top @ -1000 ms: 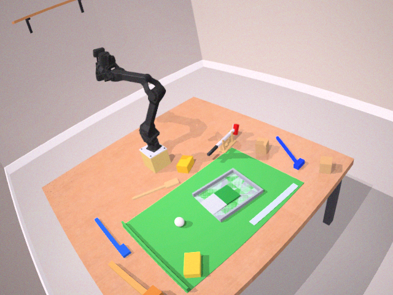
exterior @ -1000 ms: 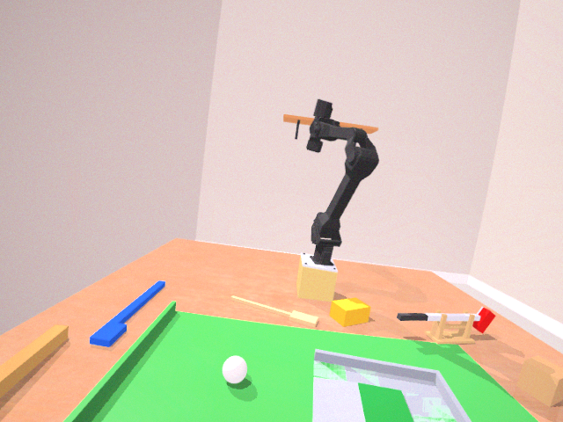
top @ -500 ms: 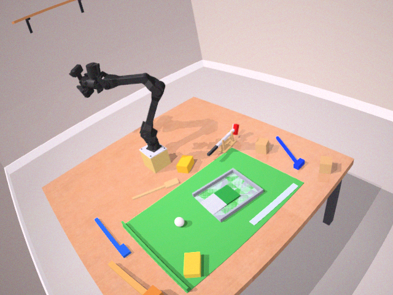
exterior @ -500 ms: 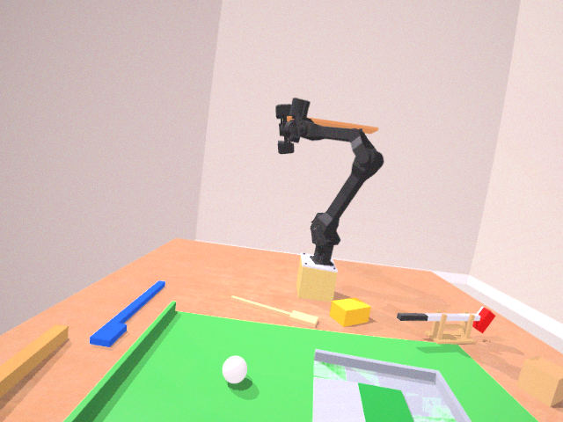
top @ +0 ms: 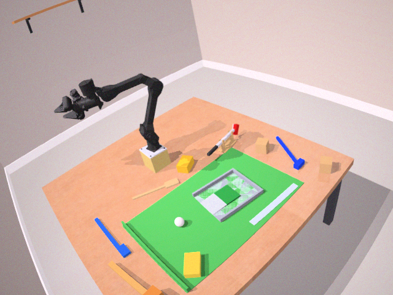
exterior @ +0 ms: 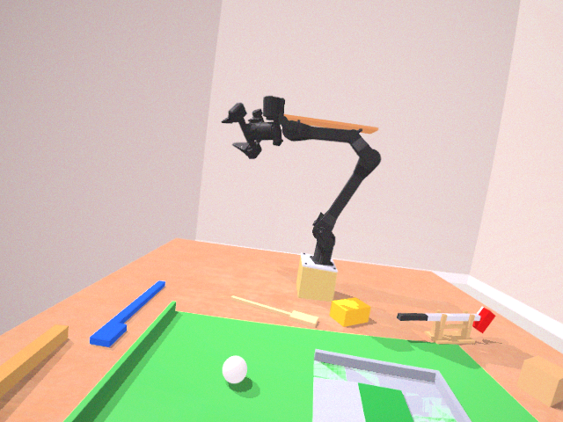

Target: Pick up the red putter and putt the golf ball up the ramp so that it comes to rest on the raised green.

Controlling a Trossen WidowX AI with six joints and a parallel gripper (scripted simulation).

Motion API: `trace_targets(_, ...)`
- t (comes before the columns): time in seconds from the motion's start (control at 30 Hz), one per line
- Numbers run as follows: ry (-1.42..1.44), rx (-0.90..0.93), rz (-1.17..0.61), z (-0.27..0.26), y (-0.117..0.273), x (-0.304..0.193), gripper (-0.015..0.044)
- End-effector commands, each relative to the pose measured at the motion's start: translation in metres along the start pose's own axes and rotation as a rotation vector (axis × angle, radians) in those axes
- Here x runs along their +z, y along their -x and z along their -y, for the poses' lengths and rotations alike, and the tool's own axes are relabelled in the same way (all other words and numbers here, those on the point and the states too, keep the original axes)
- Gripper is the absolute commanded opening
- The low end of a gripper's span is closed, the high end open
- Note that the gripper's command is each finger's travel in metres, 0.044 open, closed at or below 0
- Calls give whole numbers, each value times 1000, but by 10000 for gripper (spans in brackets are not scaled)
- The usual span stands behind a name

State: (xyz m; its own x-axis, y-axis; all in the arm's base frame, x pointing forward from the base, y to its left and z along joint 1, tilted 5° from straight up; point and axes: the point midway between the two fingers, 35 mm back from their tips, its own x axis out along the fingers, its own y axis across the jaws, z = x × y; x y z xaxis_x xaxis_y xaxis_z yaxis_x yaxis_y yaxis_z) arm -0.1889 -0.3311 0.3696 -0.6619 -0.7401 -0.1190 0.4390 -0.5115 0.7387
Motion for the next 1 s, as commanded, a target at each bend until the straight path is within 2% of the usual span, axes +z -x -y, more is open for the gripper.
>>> trace_targets(0.0,158,77,-162,-21,10,-59,440)
trace_targets(0.23,464,267,-420,-56,53,-157,440)
trace_targets(0.4,708,445,-599,-70,102,-227,440)
trace_targets(0.7,1156,871,-855,-69,225,-330,440)
trace_targets(0.97,1523,1346,-993,-32,350,-382,440)
